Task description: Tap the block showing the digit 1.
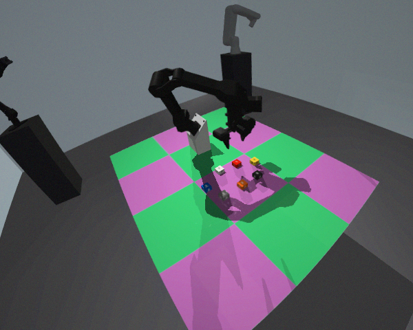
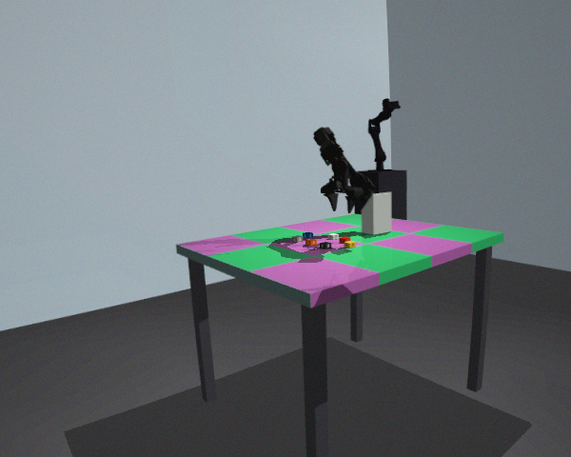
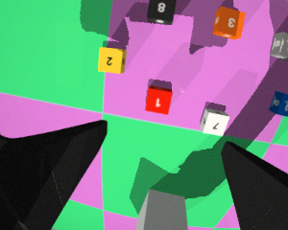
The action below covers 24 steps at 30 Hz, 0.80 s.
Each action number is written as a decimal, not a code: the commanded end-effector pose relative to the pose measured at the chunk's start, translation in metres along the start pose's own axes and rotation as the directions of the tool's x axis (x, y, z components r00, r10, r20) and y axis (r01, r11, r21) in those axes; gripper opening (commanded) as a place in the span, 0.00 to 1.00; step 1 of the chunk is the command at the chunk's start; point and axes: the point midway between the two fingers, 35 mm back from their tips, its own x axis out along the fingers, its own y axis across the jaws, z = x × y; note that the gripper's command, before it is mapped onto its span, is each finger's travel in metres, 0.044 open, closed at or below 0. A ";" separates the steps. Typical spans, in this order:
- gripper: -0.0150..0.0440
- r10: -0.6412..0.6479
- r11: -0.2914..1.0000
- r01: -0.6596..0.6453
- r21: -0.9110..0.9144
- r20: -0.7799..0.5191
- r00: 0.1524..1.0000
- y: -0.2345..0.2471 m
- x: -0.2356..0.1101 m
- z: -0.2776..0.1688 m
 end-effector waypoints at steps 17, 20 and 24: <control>0.89 0.010 1.000 -0.010 0.016 0.004 1.000 0.003 0.001 0.004; 0.75 0.010 1.000 -0.011 0.015 0.005 1.000 0.004 0.050 0.007; 0.58 0.006 1.000 -0.006 0.016 0.004 1.000 0.002 0.079 0.004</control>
